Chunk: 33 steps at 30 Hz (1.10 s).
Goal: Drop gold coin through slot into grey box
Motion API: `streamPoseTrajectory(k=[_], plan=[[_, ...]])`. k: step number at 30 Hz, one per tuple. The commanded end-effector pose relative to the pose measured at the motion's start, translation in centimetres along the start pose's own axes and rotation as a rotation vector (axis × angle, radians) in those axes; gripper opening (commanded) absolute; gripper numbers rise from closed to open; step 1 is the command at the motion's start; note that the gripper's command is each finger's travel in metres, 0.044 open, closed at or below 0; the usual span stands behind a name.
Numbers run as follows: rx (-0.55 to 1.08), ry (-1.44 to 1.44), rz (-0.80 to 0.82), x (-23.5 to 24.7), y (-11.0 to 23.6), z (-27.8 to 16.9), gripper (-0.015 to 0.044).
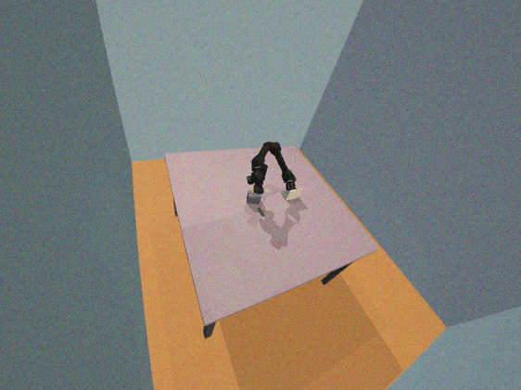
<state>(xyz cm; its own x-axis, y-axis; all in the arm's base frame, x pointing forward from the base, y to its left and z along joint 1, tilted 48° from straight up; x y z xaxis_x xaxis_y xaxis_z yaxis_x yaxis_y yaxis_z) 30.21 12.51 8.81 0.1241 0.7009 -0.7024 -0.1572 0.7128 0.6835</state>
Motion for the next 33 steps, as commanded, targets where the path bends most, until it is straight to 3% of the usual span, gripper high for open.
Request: streamPoseTrajectory(k=[1, 32, 33], plan=[[-0.001, 0.006, -0.003, -0.1, -0.3, 0.0, 0.0], [-0.001, 0.007, -0.003, -0.1, -1.7, 0.0, 0.0], [0.0, 0.003, 0.0, -0.1, -1.5, 0.0, 0.0026]])
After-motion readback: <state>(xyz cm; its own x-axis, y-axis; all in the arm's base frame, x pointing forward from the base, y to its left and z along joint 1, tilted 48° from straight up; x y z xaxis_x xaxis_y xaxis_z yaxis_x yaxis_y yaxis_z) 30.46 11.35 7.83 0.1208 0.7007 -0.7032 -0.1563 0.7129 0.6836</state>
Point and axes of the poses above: the point midway between the two fingers, 35 mm back from their tips, its own y axis back along the fingers, its own x axis across the jaws, z = x × y, the point moved 3 cm from there along y, back along the fingers, and after that the axes turned 11 degrees about y, right-handed, at the moved point
